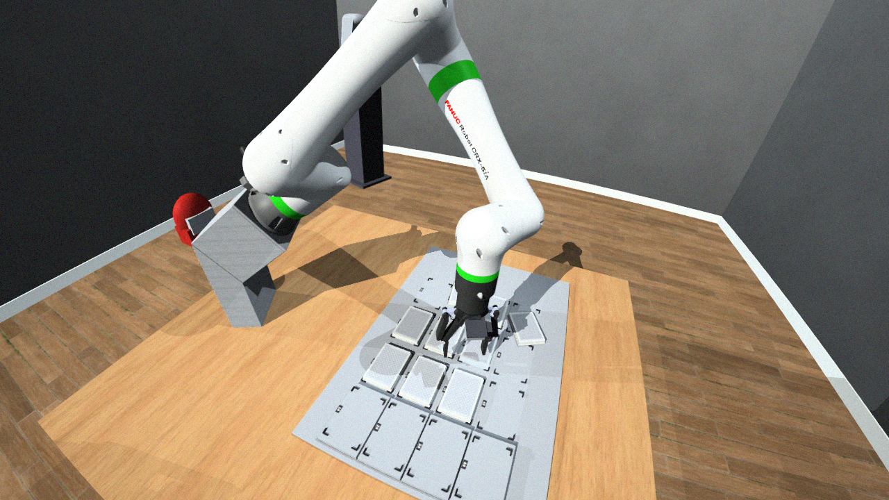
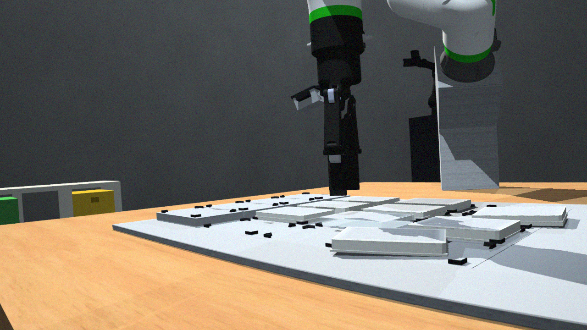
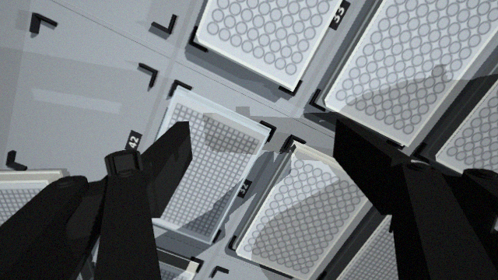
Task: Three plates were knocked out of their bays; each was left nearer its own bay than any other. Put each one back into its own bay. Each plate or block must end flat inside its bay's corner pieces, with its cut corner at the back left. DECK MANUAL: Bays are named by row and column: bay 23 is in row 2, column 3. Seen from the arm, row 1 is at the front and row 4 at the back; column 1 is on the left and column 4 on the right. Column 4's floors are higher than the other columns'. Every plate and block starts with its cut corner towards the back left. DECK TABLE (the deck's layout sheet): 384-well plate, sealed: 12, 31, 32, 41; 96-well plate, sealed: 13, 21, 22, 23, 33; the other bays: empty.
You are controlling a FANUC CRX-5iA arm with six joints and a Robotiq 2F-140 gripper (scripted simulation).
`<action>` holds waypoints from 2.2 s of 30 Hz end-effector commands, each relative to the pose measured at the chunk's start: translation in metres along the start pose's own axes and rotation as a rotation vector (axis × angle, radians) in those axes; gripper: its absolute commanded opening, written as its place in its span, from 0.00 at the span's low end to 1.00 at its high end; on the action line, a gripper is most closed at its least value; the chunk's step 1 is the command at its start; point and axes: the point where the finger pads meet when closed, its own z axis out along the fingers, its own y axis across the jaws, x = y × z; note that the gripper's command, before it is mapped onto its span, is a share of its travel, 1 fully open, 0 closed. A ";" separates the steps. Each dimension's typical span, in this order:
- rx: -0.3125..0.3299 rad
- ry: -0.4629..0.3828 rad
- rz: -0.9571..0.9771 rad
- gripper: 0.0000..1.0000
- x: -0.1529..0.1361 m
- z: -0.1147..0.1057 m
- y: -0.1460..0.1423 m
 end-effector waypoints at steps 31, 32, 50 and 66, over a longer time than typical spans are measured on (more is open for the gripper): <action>0.000 0.002 0.000 0.70 -0.049 -0.001 -0.105; 0.000 0.002 0.000 0.70 -0.051 -0.001 -0.109; 0.000 0.002 0.000 0.70 -0.078 -0.001 -0.167; 0.001 0.002 0.000 0.70 -0.102 -0.001 -0.217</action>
